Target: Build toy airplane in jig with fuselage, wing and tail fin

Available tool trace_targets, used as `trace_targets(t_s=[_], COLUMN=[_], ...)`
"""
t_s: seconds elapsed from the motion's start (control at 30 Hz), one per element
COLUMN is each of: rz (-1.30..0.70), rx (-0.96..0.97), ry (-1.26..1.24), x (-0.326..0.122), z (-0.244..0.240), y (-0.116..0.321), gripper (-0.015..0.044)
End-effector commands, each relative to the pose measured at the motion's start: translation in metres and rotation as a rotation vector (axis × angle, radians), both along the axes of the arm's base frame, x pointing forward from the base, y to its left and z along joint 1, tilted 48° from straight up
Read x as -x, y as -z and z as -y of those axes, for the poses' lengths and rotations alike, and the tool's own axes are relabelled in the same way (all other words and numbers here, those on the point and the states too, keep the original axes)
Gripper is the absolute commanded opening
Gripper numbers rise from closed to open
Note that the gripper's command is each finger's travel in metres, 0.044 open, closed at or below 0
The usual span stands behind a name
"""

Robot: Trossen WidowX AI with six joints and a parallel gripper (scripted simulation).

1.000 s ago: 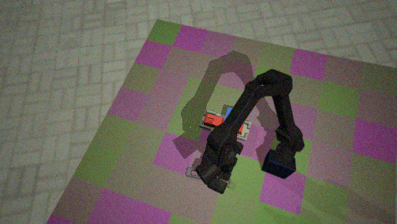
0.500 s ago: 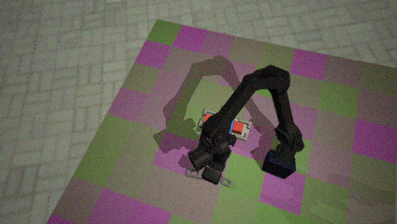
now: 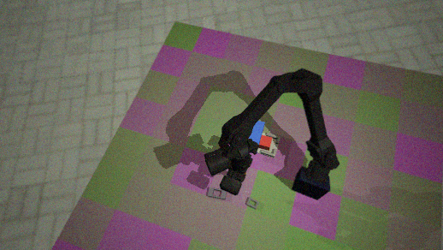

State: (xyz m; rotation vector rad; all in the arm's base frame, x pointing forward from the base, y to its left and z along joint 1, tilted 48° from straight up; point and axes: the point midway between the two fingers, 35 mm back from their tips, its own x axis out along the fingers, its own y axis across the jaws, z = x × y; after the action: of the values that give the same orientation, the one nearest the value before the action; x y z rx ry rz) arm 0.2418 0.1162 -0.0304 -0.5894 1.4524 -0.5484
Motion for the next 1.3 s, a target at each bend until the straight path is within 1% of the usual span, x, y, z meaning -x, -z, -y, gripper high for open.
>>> trace_targets(t_s=[0.0, 1.27], rz=[0.006, -0.027], rx=[-0.007, 0.028], ry=[0.002, -0.072], x=[-0.009, -0.074], z=[0.006, 0.077], y=[-0.006, -0.055], gripper=[0.0, 0.0])
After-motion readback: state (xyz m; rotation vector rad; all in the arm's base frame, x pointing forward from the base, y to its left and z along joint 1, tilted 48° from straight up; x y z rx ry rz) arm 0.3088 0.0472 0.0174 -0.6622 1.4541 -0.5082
